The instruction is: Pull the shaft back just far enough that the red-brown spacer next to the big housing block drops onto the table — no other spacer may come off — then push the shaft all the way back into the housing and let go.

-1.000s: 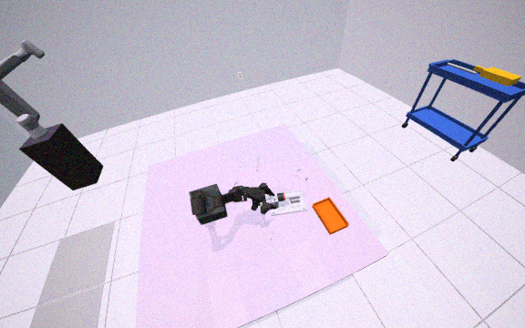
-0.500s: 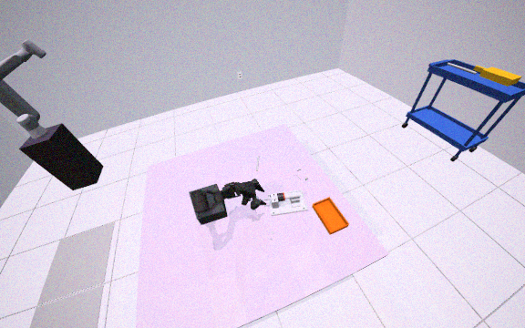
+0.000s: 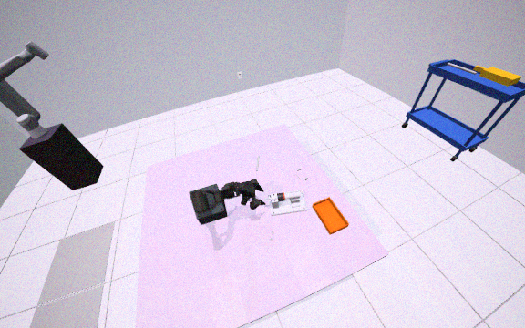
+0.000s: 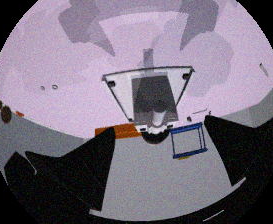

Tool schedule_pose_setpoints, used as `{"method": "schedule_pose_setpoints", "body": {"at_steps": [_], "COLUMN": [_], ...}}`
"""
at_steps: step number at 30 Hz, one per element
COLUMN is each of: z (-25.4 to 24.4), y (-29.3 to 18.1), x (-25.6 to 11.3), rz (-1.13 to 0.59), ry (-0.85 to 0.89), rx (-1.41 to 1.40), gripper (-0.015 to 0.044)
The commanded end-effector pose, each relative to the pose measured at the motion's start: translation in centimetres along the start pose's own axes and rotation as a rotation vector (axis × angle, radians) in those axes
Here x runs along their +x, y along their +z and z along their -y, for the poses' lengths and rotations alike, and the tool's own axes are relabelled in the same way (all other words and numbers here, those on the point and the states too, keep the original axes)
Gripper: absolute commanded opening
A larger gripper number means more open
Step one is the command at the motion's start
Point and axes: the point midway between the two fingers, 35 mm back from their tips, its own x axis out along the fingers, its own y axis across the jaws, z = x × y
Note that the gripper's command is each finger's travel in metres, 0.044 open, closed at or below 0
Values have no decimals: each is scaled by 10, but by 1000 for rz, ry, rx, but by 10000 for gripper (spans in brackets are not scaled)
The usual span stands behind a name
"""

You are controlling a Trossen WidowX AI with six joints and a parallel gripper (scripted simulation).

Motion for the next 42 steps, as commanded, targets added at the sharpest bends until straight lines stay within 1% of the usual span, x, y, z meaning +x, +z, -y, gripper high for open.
{"method": "schedule_pose_setpoints", "body": {"at_steps": [1,14,17,42], "z": [0,0,0,0], "y": [0,0,7,7], "x": [0,0,-6,-6], "rz": [0,0,1,1], "ry": [4,4,3,3], "rx": [6,6,6,6], "gripper": [440,440,440,440]}}
